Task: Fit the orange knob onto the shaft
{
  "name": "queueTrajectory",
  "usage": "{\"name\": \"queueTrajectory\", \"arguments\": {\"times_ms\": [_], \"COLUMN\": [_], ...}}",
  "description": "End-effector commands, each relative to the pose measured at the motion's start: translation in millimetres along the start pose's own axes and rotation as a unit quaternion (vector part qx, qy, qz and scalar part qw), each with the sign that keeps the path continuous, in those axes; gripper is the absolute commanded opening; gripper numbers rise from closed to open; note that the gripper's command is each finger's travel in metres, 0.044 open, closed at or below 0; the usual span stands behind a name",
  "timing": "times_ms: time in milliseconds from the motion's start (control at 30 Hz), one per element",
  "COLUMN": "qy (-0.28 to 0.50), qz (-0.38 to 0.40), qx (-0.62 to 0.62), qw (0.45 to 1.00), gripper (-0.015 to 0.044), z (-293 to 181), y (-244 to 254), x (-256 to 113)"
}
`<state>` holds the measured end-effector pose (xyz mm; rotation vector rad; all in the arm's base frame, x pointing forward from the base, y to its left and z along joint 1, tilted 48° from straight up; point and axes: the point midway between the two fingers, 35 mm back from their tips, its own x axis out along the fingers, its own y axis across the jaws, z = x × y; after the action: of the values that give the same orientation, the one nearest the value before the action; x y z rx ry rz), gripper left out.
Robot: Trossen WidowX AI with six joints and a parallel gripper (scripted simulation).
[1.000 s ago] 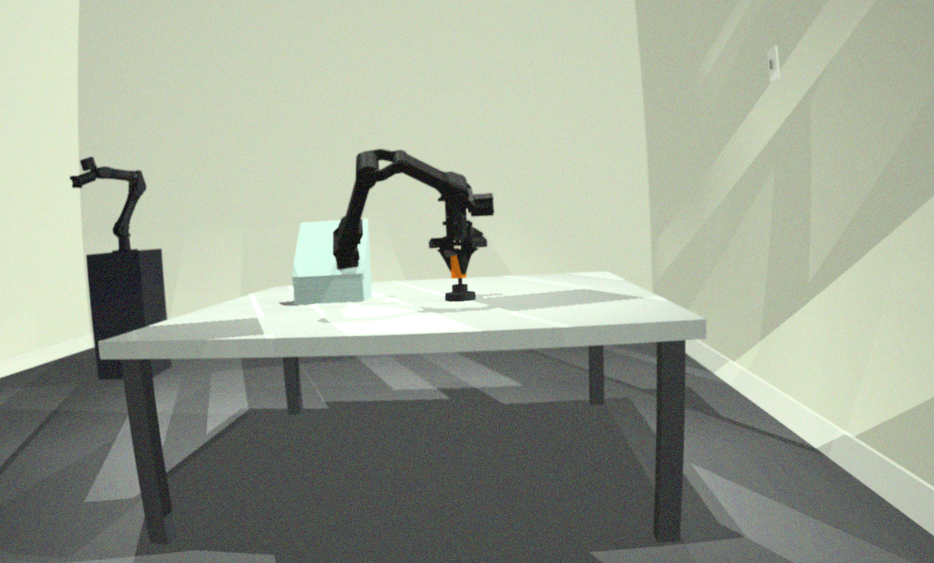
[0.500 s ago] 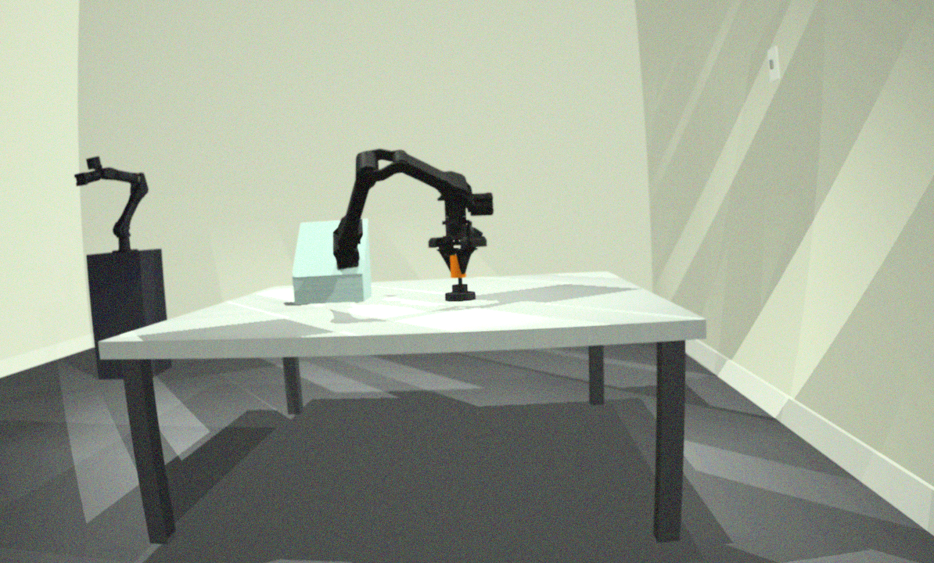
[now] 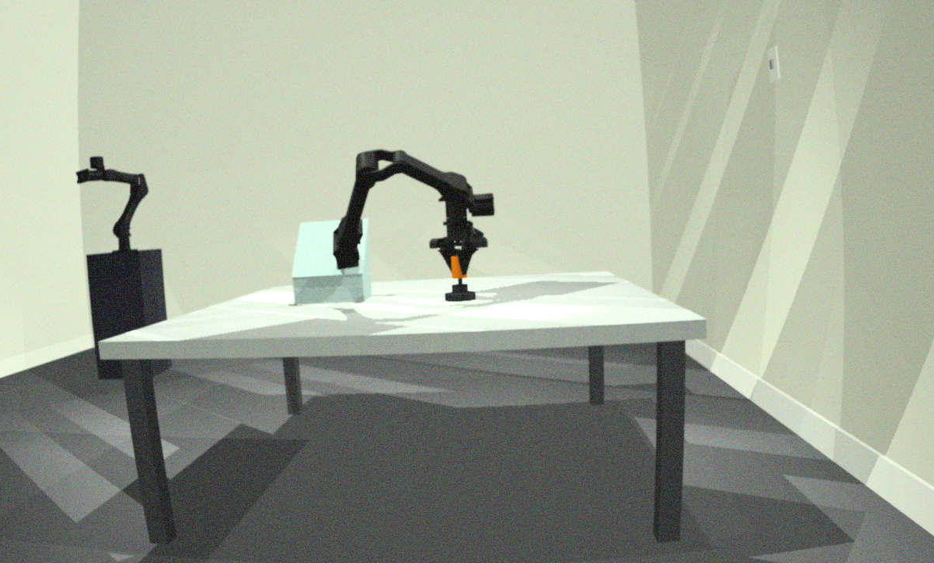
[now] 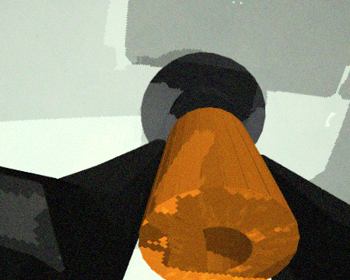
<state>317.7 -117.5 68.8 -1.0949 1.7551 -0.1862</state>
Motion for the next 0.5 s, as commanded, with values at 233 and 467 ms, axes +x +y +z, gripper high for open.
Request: {"name": "queueTrajectory", "arguments": {"times_ms": [233, 467], "qy": [-0.001, -0.001], "qz": [0.000, 0.000], "qx": [-0.001, -0.044], "qw": [1.000, 0.999], "gripper": [0.0000, 0.0000], "z": [1.6, 1.5], "y": [1.1, 3.2], "x": [-2.7, -4.3]}}
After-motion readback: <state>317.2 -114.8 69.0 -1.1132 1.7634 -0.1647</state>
